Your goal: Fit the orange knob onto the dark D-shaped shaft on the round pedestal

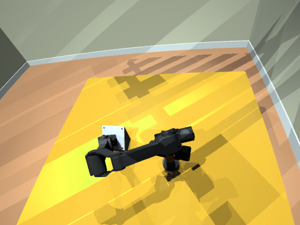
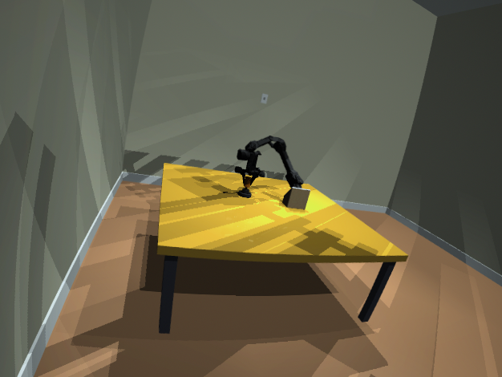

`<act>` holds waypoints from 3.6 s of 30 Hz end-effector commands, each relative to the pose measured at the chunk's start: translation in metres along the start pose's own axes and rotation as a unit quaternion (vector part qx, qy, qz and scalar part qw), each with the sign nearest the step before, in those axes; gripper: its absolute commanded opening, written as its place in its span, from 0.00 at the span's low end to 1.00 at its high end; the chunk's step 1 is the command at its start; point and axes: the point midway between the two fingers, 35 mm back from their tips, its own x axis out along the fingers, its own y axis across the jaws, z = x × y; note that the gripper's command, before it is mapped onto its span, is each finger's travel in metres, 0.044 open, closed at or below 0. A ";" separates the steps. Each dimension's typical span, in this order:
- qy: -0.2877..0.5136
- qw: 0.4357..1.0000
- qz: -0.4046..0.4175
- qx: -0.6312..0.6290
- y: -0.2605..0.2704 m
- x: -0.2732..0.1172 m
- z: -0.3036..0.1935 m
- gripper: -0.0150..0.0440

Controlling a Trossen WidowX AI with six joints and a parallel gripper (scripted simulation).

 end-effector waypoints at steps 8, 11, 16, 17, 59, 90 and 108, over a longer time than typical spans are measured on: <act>0.000 1.000 -0.002 0.002 0.001 0.002 -0.003 0.25; 0.000 1.000 -0.002 0.002 0.002 0.002 -0.002 0.25; 0.000 1.000 -0.002 -0.002 0.002 0.003 -0.002 0.25; 0.000 1.000 -0.002 -0.002 0.002 0.003 -0.002 0.25; 0.000 1.000 -0.002 -0.025 0.002 -0.003 -0.001 0.25; 0.000 1.000 -0.002 -0.024 0.000 0.003 0.000 0.25; 0.000 0.999 -0.002 -0.051 0.001 -0.002 -0.002 0.25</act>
